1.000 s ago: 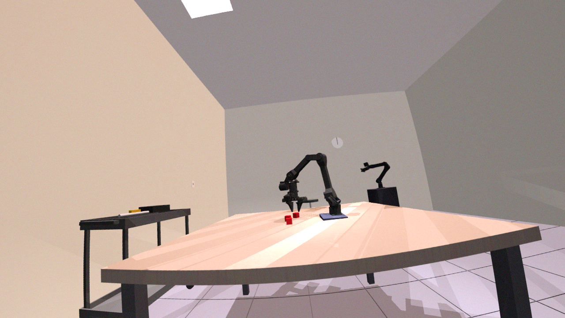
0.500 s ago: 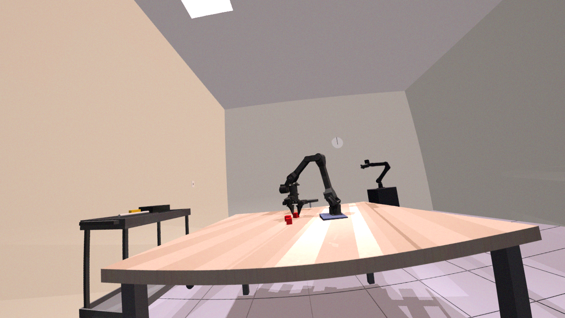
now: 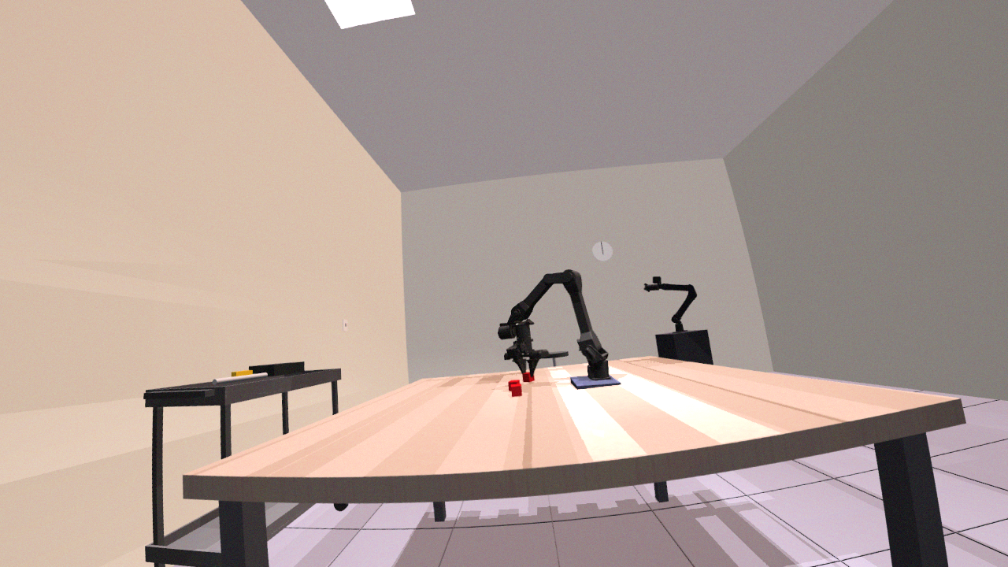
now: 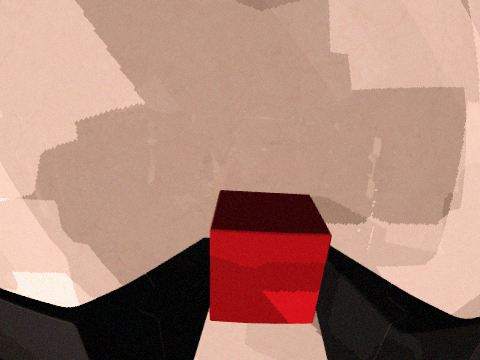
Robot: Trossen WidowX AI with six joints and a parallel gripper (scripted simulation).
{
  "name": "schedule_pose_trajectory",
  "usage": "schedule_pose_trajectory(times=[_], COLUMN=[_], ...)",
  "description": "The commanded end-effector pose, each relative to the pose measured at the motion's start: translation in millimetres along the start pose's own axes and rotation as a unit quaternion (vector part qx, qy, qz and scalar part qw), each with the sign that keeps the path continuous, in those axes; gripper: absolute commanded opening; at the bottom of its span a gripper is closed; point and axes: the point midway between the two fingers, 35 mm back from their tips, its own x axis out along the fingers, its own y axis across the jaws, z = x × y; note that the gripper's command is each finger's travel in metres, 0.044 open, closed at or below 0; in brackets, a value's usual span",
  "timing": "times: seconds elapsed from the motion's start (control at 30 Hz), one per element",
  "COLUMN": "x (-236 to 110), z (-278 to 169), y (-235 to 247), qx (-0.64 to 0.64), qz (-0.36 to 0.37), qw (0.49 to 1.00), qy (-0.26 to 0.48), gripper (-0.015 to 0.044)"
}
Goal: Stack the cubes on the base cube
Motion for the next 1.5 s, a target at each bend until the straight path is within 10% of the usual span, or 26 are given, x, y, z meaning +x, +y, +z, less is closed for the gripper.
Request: schedule_pose_trajectory(times=[0.0,0.83,1.47], x=[-17,-96,-90], z=[0,0,41], y=[-4,2,11], qx=[0.001,0.001,0.149], qz=[-0.007,-0.007,-0.008], qw=[1.0,1.0,0.989], qy=[0.001,0.002,-0.001], gripper=[0.0105,0.0105,0.0105])
